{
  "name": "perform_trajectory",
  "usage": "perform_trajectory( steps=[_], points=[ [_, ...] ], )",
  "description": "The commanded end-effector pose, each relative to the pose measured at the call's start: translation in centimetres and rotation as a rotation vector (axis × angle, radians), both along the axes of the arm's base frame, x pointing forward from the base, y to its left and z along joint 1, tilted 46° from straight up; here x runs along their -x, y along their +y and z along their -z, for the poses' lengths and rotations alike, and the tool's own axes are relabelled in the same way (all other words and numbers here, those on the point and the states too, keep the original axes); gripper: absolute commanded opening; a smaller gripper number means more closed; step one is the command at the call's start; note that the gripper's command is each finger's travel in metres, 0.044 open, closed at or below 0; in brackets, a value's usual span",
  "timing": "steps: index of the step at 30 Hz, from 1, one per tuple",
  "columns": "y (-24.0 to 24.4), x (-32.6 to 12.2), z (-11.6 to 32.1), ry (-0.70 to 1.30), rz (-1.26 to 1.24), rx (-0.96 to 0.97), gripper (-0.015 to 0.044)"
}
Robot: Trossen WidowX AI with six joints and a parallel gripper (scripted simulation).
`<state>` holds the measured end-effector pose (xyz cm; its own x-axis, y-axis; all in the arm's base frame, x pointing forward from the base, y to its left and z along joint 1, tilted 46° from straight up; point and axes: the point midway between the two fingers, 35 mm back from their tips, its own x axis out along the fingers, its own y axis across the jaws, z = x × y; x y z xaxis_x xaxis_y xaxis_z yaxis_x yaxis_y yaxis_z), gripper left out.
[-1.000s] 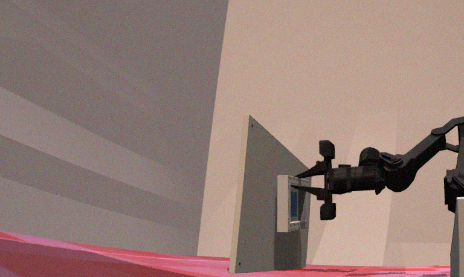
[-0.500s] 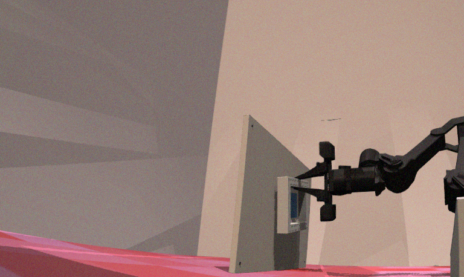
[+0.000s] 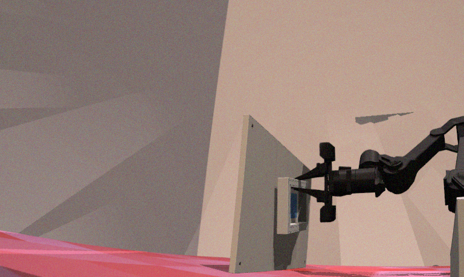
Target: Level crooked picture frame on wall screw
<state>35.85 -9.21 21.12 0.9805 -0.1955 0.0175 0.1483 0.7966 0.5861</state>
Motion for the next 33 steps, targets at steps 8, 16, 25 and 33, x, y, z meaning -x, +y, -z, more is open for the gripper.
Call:
perform_trajectory(
  steps=[8, 16, 25, 33],
  points=[
    [-0.04, 0.01, 0.03, -0.001, 0.0, -0.005, 0.0],
    [-0.04, 0.01, 0.03, -0.008, -0.001, -0.042, 0.0],
    [-0.06, 0.01, 0.03, -0.014, -0.001, -0.077, 0.0],
    [-0.07, 0.02, 0.02, -0.026, -0.003, -0.139, 0.0]
  ],
)
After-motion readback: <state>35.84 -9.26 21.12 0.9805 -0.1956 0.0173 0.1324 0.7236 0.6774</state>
